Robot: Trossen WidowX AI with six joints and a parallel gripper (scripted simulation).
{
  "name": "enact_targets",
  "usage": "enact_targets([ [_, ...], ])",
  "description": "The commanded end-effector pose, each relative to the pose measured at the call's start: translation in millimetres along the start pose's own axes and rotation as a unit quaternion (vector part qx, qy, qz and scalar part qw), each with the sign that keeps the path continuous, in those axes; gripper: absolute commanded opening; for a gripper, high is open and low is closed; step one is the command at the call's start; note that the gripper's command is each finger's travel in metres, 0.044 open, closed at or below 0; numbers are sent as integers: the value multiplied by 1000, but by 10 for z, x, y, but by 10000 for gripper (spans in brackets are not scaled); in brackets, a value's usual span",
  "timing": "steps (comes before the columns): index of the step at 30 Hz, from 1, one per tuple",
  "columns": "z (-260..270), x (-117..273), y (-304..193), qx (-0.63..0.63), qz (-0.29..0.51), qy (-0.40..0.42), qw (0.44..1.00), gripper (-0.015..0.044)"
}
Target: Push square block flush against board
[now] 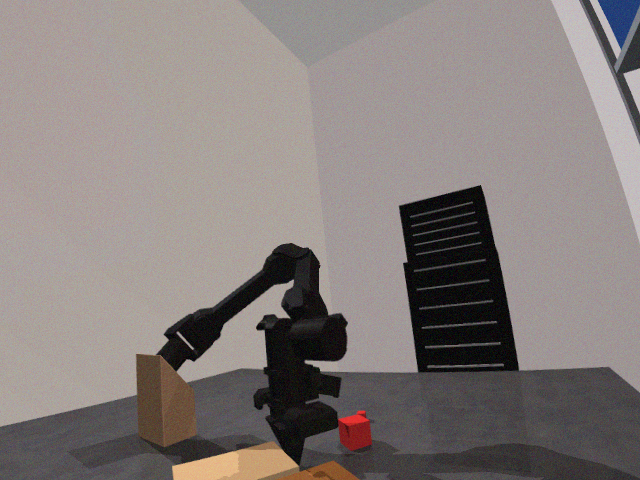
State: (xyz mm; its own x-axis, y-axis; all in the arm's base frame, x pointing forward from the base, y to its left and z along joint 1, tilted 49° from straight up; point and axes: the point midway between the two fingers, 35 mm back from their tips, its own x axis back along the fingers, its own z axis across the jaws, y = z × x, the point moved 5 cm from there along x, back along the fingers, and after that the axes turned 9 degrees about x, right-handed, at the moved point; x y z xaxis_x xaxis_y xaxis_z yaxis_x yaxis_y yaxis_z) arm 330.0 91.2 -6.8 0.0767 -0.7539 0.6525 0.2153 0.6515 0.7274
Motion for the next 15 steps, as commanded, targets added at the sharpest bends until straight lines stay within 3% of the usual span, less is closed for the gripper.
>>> enact_targets([
  [1,23,-24,-106,-2,2,3,1000,0],
  [15,65,-24,-334,-2,2,3,1000,0],
])
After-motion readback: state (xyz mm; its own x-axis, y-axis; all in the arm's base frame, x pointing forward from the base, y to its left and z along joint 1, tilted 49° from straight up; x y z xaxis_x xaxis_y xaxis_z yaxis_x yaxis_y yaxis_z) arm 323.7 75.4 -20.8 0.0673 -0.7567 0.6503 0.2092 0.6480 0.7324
